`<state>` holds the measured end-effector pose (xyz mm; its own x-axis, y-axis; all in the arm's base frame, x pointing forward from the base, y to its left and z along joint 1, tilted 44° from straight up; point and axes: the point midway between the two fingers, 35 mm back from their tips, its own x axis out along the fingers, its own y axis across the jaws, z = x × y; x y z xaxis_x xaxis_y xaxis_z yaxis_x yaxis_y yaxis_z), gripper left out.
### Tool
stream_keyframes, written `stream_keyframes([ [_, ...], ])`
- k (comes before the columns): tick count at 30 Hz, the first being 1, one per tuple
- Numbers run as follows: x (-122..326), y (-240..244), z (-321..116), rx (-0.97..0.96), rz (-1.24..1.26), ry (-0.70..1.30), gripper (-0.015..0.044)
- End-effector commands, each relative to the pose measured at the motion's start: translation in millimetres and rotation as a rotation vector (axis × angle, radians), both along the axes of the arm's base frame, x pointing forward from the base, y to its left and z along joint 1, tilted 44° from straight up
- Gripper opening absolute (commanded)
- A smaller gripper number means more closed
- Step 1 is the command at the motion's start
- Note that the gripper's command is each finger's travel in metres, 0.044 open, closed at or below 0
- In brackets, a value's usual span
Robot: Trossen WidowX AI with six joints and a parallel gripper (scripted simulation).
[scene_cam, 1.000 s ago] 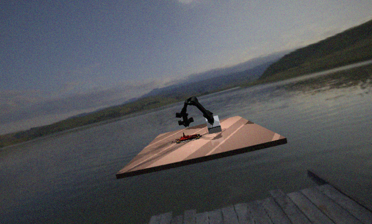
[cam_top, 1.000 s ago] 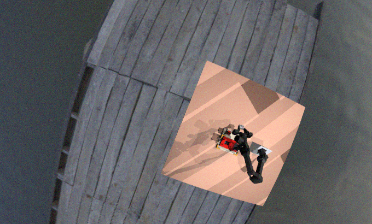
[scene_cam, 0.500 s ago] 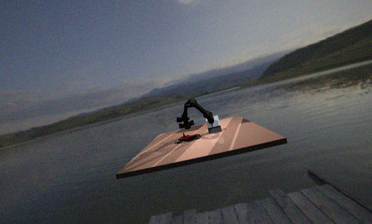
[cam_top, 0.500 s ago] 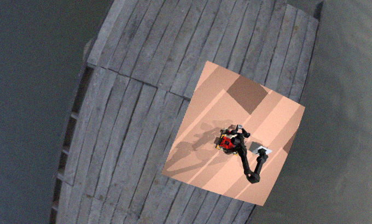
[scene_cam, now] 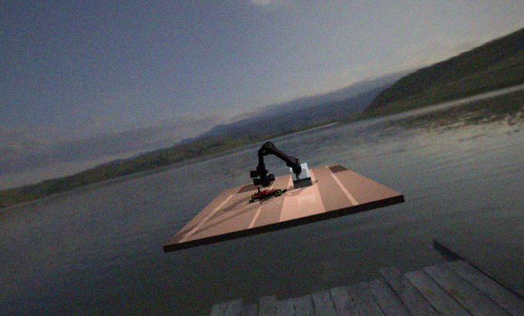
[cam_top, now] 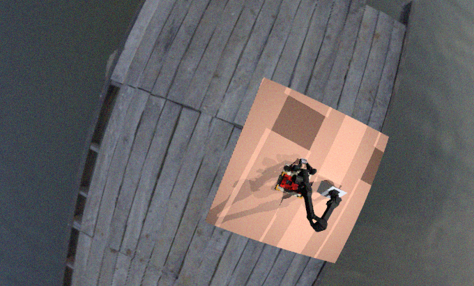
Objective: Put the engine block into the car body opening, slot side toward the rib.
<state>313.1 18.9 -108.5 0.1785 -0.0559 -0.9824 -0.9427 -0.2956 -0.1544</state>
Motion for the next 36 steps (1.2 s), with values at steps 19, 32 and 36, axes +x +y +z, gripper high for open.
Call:
stream_keyframes([
  [19,-5.7,28.0,-30.8,-0.004,-0.006,0.002,0.0],
  [32,-3.8,22.7,-30.5,-0.004,-0.006,0.001,0.0],
  [36,-3.6,23.5,-33.4,-0.004,-0.006,0.001,0.0],
])
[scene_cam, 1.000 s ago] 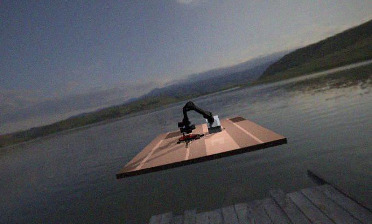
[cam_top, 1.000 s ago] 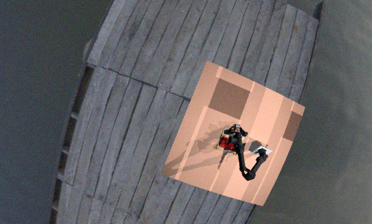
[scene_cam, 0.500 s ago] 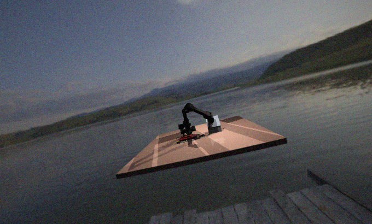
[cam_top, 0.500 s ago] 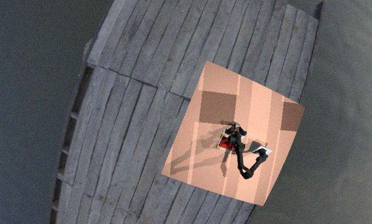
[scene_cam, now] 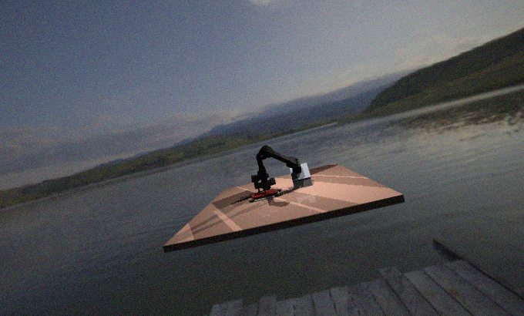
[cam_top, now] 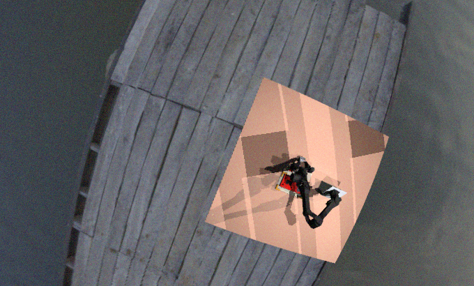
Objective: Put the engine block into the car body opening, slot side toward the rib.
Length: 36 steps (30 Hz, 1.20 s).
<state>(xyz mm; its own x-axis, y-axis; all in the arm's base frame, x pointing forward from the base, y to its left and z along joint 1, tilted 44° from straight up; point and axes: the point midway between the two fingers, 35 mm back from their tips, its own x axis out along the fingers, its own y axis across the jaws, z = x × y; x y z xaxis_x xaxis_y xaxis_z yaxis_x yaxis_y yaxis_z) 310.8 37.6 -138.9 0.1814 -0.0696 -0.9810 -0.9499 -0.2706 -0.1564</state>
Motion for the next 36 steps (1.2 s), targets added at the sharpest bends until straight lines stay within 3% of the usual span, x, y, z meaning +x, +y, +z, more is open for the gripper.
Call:
stream_keyframes([
  [1,-1.4,5.4,-3.7,0.005,0.022,0.006,0.0],
  [5,-1.8,7.5,-5.8,0.005,0.022,0.006,0.0],
  [22,0.5,0.9,-2.5,-0.001,0.0,-0.001,0.044],
  [36,-4.4,-0.8,32.5,0.005,0.022,0.006,0.044],
])
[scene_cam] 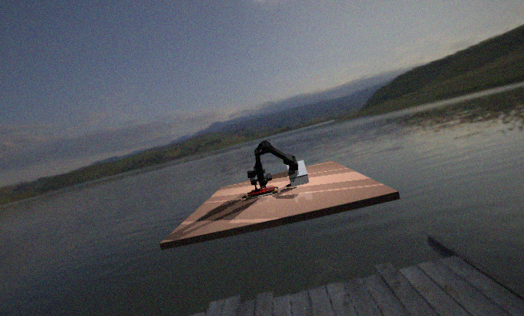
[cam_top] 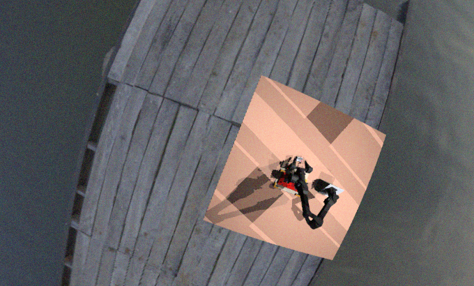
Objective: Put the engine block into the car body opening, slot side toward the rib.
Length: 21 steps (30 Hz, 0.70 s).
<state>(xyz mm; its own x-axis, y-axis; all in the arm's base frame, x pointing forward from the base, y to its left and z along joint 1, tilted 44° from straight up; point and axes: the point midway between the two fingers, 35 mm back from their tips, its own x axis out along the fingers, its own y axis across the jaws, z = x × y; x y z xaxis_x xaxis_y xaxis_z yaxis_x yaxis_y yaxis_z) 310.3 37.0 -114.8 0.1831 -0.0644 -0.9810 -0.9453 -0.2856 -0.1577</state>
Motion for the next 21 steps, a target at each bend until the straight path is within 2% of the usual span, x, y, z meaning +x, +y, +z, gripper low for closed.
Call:
stream_keyframes([
  [1,-4.5,-0.3,12.4,0.002,0.006,0.007,0.044],
  [21,-0.7,-0.1,14.9,0.001,0.001,-0.005,0.044],
])
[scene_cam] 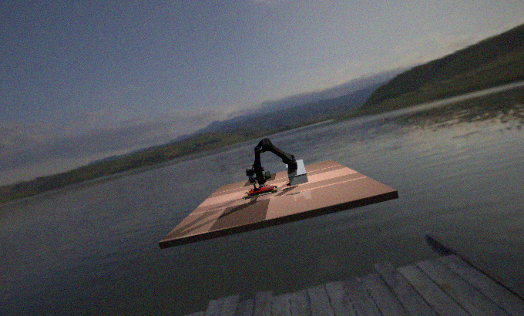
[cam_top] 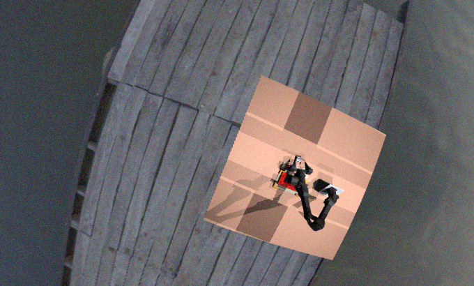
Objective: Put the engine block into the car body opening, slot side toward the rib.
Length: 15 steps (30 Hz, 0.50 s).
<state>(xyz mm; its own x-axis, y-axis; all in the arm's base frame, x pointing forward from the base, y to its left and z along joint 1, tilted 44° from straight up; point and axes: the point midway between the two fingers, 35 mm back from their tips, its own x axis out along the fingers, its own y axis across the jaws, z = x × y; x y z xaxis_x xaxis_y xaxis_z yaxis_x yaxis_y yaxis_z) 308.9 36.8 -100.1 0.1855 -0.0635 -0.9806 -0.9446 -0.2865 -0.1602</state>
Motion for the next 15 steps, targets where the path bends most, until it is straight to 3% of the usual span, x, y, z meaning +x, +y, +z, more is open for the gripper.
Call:
stream_keyframes([
  [1,0.8,0.1,0.2,0.0,0.0,-0.003,0.044],
  [15,0.1,-4.2,-3.9,0.111,-0.388,0.044,0.044],
])
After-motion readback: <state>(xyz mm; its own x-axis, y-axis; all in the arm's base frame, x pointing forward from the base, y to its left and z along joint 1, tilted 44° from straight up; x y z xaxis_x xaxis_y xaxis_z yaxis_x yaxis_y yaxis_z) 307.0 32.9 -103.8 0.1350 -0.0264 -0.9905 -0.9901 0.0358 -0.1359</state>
